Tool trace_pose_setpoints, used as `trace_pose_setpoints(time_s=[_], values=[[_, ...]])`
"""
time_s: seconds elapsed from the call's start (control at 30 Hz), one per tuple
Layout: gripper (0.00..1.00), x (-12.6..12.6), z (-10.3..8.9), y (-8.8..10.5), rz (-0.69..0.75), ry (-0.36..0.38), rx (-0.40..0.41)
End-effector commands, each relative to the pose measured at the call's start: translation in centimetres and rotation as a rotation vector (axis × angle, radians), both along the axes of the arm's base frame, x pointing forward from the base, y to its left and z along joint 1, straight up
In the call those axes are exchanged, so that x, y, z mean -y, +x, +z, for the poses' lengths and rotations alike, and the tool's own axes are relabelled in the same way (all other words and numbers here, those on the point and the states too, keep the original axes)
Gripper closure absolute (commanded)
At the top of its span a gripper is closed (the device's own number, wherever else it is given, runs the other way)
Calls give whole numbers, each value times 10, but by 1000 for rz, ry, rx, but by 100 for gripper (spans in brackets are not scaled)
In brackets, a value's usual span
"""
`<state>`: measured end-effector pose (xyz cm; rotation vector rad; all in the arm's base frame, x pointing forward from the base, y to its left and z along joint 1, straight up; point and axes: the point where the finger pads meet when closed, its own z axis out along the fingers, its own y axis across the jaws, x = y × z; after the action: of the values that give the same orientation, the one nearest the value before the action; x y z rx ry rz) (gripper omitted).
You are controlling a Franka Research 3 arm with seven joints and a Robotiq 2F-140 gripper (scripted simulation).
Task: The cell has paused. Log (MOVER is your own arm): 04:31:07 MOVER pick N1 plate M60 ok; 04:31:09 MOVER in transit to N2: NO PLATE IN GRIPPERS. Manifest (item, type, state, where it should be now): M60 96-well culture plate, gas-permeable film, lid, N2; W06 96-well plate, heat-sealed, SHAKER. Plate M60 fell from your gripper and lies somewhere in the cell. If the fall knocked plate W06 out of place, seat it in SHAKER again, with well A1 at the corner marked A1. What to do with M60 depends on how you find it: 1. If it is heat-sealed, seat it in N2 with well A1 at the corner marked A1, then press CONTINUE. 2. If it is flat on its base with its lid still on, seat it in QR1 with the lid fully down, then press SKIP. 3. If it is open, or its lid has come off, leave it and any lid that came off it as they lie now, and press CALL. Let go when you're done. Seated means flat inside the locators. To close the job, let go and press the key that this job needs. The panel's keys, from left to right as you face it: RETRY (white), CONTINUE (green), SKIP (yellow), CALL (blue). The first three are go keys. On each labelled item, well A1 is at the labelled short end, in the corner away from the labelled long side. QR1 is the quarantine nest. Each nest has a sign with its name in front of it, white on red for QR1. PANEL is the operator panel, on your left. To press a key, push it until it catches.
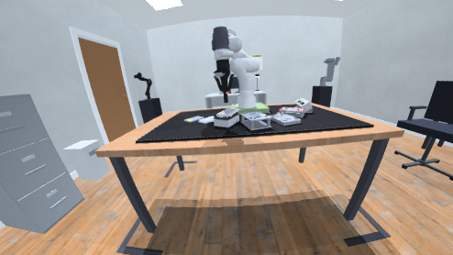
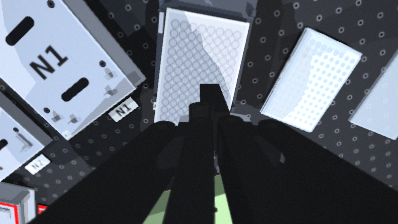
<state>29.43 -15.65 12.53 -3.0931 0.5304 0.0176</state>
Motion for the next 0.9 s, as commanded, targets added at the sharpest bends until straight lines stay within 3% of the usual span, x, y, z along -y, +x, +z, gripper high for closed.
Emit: trace_pose_setpoints(time_s=[0.0, 0.43, 0.47, 0.87], values=[[90, -6, 1, 8, -172, -8, 16], [90, -7, 1, 8, -177, -8, 15], [30, -7, 1, 8, -177, -8, 15], [30, -7, 1, 8, -177, -8, 15]])
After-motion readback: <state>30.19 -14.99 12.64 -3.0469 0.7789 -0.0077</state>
